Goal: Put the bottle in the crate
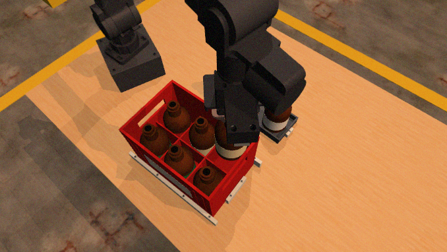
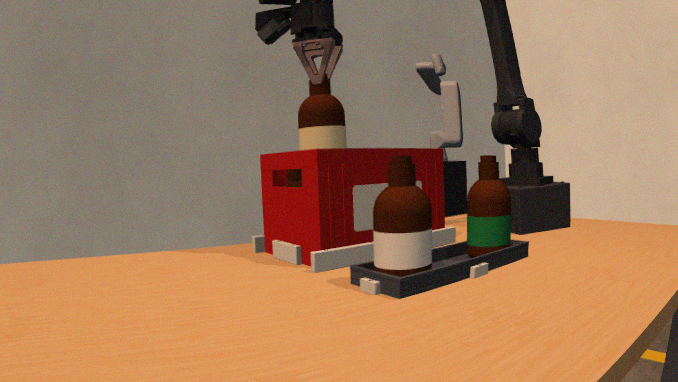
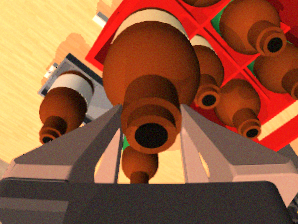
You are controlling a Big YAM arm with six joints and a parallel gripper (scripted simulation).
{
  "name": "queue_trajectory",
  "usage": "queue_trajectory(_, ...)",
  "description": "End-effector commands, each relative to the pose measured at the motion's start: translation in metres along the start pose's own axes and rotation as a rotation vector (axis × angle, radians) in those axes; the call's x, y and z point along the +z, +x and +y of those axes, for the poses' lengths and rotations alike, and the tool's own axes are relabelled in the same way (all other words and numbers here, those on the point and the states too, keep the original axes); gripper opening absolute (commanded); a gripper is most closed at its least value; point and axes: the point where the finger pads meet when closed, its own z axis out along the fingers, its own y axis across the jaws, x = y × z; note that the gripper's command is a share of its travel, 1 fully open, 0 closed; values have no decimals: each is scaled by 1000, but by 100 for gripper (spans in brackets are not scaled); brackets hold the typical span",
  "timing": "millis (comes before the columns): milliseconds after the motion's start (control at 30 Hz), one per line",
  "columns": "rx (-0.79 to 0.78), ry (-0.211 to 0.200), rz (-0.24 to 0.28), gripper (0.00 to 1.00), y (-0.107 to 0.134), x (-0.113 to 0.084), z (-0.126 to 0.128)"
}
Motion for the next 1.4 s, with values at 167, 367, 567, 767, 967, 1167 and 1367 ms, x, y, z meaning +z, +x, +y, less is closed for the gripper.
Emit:
queue_trajectory(167,0,-49,-63,0,-10,-31,-1)
queue_trajectory(367,0,-49,-63,0,-10,-31,-1)
queue_trajectory(567,0,-47,-62,0,-10,-30,-2)
queue_trajectory(767,0,-36,-47,0,-6,-22,-5)
queue_trajectory(967,0,-37,-49,0,-6,-18,-5)
queue_trajectory(1167,0,-38,-49,0,-5,-13,-5)
queue_trajectory(1367,1,-71,-94,0,-18,-31,4)
